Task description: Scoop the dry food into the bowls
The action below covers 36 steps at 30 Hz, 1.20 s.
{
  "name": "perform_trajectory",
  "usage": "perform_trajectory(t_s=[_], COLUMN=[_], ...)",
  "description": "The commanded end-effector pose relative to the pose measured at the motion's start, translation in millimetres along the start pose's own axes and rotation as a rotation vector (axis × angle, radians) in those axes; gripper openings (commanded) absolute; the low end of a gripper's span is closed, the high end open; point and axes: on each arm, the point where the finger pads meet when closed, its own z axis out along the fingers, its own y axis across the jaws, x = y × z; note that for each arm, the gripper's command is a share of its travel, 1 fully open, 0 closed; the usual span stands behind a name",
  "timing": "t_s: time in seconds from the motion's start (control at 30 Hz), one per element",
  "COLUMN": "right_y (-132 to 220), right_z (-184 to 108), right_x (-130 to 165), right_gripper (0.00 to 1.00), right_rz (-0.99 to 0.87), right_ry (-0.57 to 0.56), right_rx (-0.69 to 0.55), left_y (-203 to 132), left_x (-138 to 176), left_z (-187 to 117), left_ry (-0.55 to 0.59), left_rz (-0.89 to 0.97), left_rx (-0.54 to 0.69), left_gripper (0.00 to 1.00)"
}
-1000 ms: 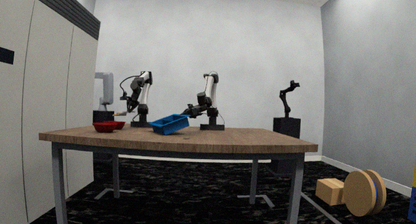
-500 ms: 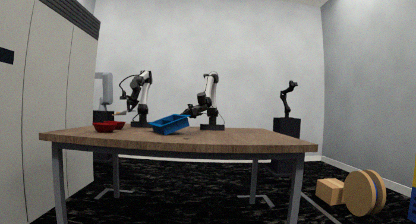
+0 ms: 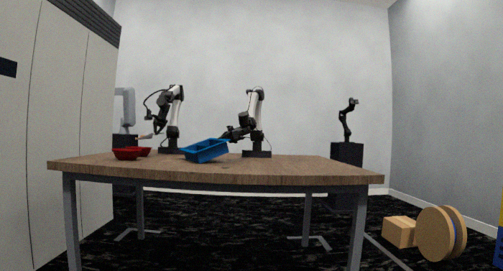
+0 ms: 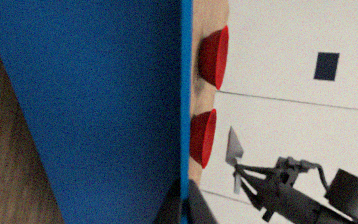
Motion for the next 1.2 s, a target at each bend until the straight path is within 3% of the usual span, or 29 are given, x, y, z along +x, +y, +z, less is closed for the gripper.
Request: perform_trajectory(t_s=[0.0,0.47,0.8,0.87,0.93,1.17], right_y=[9,-24,-28,-17,-26,-24], right_z=[-8,6,8,-3,15,19], right_x=[-10,8,7,-3,13,15], right_gripper=[0.00,0.00,0.00,0.00,0.00,0.00], right_rz=[0.062,-0.284,-0.297,-0.292,-0.313,-0.352], right_ry=[-0.010,-0.111,-0.114,-0.147,-0.130,-0.247], right_rx=[-0.027,-0.006,0.001,-0.032,0.033,0.100], left_y=[-43,-43,-43,-43,-43,-43], left_x=[-7,-7,-7,-7,-7,-7], left_z=[-3,-3,-3,-3,-3,-3], left_ry=[-0.017,-0.017,-0.017,-0.017,-0.017,-0.017], left_rz=[0.114,0.114,0.114,0.114,0.114,0.114], left_rx=[0.099,0.099,0.099,0.099,0.099,0.099], left_gripper=[0.00,0.00,0.00,0.00,0.00,0.00])
